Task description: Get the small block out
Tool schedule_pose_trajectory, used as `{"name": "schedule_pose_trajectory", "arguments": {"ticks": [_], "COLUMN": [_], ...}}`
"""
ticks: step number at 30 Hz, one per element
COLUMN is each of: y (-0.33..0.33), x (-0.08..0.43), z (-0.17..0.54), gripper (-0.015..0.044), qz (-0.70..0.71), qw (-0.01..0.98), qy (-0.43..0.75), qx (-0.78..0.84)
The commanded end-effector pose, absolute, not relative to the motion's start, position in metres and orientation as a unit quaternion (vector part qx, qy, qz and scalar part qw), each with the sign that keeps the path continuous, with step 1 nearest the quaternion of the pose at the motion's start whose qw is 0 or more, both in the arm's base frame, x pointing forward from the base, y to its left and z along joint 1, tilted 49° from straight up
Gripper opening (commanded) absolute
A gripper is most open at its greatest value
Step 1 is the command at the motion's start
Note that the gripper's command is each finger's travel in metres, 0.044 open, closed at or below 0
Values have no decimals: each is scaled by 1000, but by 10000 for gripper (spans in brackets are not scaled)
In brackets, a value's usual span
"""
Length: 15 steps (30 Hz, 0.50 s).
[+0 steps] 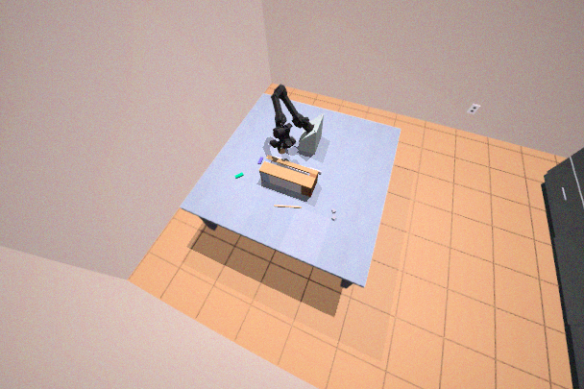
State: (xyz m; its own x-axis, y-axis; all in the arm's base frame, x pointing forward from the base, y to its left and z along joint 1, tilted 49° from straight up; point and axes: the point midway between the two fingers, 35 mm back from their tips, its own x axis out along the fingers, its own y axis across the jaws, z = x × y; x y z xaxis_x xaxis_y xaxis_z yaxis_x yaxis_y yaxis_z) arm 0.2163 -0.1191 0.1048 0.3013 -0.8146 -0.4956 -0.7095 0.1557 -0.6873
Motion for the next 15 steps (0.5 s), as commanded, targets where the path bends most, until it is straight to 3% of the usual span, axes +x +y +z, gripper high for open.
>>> {"name": "schedule_pose_trajectory", "arguments": {"ticks": [1,15], "y": [-116,-106], "x": [216,214], "z": [107,113], "gripper": [0,0], "qz": [-17,130], "qw": [429,210], "qy": [588,567], "qx": [-685,-785]}}
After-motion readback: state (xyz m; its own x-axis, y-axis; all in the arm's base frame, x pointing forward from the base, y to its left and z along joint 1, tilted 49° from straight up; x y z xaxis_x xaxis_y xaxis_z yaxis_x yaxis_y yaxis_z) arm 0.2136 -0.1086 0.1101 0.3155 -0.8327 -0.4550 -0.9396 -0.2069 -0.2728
